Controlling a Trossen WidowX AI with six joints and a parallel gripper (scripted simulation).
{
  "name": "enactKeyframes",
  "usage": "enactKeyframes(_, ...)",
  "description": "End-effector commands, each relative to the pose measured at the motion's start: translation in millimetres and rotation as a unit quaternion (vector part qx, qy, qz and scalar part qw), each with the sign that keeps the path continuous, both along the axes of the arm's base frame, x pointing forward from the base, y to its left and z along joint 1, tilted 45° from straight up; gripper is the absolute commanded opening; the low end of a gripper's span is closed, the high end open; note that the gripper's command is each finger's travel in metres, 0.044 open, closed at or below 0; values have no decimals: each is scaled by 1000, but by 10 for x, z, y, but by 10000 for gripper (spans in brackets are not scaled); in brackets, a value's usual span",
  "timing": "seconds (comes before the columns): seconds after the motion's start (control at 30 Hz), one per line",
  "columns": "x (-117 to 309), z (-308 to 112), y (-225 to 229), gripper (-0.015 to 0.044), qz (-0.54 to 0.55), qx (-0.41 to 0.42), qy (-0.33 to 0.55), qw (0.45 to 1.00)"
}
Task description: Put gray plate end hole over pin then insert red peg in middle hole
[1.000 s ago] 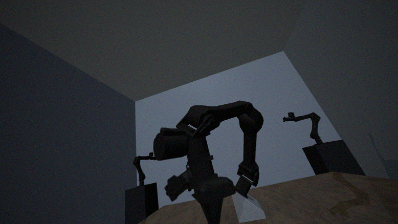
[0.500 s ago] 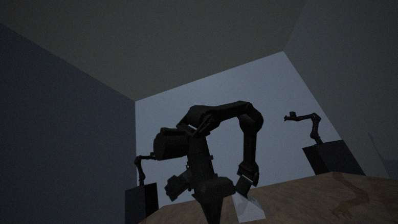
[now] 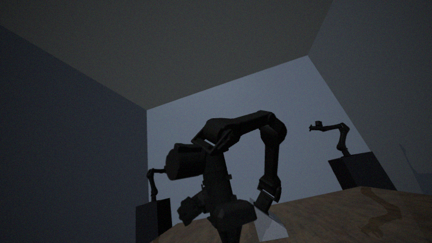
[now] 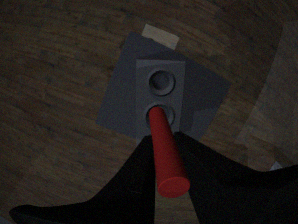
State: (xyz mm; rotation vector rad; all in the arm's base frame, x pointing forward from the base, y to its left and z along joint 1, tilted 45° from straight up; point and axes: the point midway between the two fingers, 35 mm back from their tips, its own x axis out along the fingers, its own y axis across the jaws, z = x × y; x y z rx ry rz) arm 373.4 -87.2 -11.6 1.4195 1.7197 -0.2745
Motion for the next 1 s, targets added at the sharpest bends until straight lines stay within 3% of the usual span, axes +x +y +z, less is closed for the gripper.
enactKeyframes(0.0,-18,-36,25,0,-2,3,5,1000)
enactKeyframes(0.97,-11,-26,23,0,0,0,2,1000)
